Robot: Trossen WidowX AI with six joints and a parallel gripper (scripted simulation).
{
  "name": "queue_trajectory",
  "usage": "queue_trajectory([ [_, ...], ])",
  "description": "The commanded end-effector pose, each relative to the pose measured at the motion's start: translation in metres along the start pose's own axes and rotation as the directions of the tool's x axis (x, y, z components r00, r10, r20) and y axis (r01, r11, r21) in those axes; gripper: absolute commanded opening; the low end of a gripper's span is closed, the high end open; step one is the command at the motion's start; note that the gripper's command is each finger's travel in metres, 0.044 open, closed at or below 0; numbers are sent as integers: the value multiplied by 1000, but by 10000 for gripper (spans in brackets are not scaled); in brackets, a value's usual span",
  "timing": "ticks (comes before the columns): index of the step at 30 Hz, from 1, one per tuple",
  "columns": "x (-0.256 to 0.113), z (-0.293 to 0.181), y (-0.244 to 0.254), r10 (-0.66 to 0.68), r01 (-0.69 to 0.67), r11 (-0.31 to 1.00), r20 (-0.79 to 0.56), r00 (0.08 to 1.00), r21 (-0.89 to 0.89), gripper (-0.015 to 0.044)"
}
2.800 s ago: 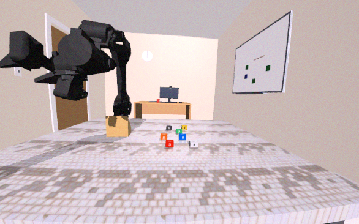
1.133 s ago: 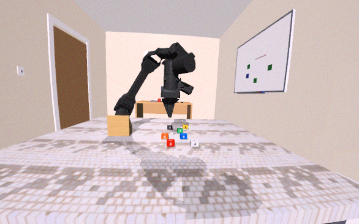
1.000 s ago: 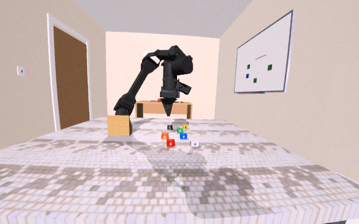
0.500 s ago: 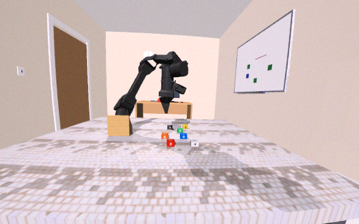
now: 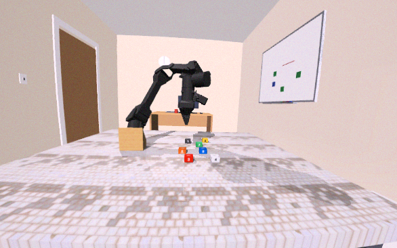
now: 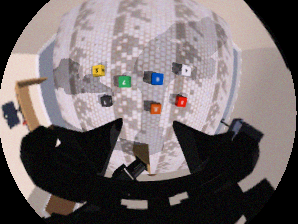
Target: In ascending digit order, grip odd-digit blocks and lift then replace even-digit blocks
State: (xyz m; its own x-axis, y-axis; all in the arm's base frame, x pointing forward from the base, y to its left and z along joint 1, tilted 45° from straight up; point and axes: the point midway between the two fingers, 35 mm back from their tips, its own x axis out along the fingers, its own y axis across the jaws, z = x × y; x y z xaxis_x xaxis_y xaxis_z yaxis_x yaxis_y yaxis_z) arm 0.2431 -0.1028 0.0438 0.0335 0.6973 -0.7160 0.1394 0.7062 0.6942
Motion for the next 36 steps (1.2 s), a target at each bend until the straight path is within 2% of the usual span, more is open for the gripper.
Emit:
queue_trajectory([
  [1, -3, 14, 67, -7, 7, 1000, 8, 1000, -26, 400],
  [4, -1, 12, 122, 8, -7, 1000, 4, 1000, -29, 400],
  [6, 0, 10, 136, 13, -13, 999, 2, 1000, -30, 400],
  [28, 0, 12, 137, 13, -13, 999, 2, 1000, -30, 400],
  [36, -3, 87, 150, 13, -13, 999, 6, 1000, -34, 400],
])
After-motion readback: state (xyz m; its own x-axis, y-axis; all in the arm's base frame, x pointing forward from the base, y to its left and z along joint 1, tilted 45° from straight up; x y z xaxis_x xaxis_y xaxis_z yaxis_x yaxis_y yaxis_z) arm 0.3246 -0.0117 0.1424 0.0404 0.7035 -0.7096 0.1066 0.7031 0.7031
